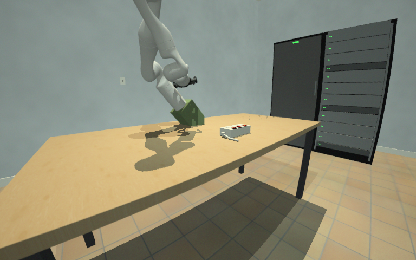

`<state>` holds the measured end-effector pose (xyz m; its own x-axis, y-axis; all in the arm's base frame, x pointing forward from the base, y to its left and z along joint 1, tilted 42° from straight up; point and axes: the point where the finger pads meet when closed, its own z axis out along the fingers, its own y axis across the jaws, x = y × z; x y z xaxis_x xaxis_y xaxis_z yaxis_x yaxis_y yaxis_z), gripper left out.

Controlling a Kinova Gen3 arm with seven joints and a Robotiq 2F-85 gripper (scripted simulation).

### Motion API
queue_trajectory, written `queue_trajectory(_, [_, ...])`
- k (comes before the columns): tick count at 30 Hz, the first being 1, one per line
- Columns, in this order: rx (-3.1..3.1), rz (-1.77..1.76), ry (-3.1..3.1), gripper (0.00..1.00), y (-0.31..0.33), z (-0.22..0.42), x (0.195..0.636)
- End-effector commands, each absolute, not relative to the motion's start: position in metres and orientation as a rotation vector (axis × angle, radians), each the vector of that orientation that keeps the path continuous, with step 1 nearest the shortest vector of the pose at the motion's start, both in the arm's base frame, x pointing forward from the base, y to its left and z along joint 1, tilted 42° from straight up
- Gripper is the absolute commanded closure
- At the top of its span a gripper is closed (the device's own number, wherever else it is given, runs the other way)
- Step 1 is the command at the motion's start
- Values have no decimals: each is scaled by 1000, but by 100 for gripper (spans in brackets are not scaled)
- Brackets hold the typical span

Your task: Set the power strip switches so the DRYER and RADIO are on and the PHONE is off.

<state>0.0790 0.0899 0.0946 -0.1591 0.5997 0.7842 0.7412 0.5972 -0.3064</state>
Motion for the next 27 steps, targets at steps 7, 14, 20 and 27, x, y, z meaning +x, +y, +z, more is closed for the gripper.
queue_trajectory(7, [-1082, -183, -1854, 100, 90, 95, 79])
queue_trajectory(14, [-1082, -183, -1854, 100, 90, 95, 79])
queue_trajectory(20, [-1082, -183, -1854, 100, 90, 95, 79])
queue_trajectory(27, [-1081, -176, -1861, 100, 89, 94, 81])
